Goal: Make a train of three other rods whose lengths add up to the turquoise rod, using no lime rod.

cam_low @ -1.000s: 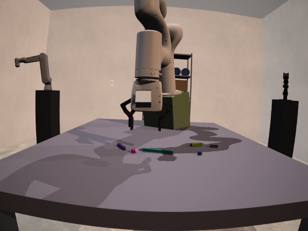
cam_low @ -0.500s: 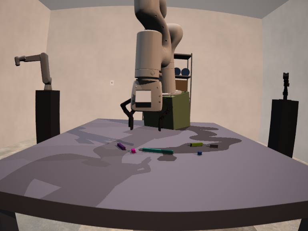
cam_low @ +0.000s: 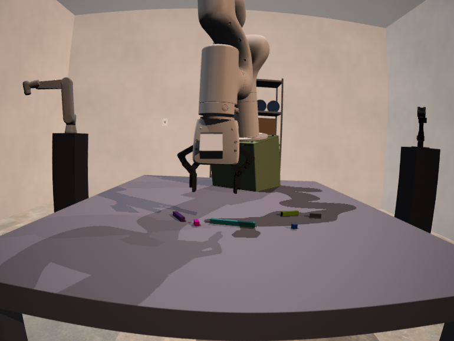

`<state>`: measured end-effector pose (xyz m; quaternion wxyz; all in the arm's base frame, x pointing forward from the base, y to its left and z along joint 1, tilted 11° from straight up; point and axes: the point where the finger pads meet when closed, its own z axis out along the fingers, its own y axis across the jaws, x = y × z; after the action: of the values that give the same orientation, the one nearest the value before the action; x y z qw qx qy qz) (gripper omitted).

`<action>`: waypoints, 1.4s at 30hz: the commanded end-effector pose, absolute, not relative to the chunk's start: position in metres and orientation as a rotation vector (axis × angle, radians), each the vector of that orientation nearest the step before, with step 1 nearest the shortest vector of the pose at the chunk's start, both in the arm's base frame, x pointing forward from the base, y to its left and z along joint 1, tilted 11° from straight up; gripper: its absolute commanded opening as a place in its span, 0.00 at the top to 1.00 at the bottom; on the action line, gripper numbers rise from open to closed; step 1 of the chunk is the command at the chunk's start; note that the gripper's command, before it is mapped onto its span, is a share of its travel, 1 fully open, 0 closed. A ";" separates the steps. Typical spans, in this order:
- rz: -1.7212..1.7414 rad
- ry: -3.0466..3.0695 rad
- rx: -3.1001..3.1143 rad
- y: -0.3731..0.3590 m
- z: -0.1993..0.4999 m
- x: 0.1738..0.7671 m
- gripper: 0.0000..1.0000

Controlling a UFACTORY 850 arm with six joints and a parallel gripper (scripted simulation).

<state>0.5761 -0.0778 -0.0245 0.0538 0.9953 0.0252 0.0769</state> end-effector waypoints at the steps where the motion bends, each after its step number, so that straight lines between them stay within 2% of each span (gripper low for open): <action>1: 0.236 0.075 3.024 -0.078 -0.024 0.577 0.00; 15: 0.245 -0.115 3.032 -0.069 -0.025 0.576 0.00; 42: 0.281 -1.311 2.809 -0.017 -0.032 0.570 0.00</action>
<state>0.5706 -0.0238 -0.0315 0.0134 0.9259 -0.3709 0.0710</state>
